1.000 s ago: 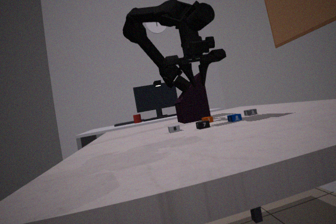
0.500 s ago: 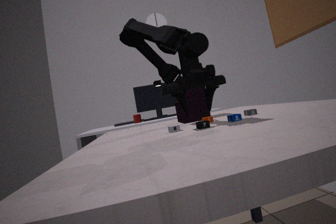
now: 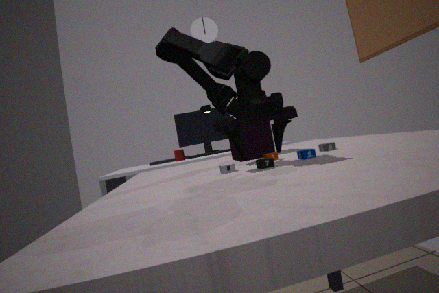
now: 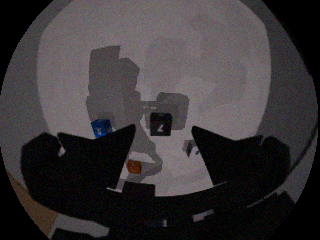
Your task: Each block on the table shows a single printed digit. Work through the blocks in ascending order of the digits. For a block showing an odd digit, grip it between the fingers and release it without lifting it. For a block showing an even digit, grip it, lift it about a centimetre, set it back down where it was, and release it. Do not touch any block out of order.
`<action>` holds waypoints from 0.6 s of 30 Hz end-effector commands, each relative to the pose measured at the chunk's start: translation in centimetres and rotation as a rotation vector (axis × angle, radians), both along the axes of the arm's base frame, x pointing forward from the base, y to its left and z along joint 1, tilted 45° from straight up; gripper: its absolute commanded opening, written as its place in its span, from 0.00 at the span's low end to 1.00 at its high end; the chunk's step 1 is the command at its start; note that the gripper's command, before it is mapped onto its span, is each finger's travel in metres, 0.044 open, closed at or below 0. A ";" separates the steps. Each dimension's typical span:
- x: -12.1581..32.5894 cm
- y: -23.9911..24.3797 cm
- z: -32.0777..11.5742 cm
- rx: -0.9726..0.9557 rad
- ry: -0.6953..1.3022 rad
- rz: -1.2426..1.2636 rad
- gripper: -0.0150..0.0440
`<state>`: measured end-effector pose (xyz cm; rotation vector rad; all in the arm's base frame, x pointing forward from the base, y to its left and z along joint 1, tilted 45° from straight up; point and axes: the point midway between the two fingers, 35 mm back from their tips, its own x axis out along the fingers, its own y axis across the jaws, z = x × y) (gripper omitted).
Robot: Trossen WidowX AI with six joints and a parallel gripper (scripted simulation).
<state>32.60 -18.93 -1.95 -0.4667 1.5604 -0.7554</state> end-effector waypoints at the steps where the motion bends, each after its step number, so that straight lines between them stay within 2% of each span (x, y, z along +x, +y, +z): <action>1: -0.3 -0.5 -0.6 -0.003 0.008 0.002 0.93; 9: -0.5 -1.2 -1.3 -0.004 0.009 0.002 0.93; 18: -0.5 -1.2 -1.3 -0.004 0.009 0.002 0.53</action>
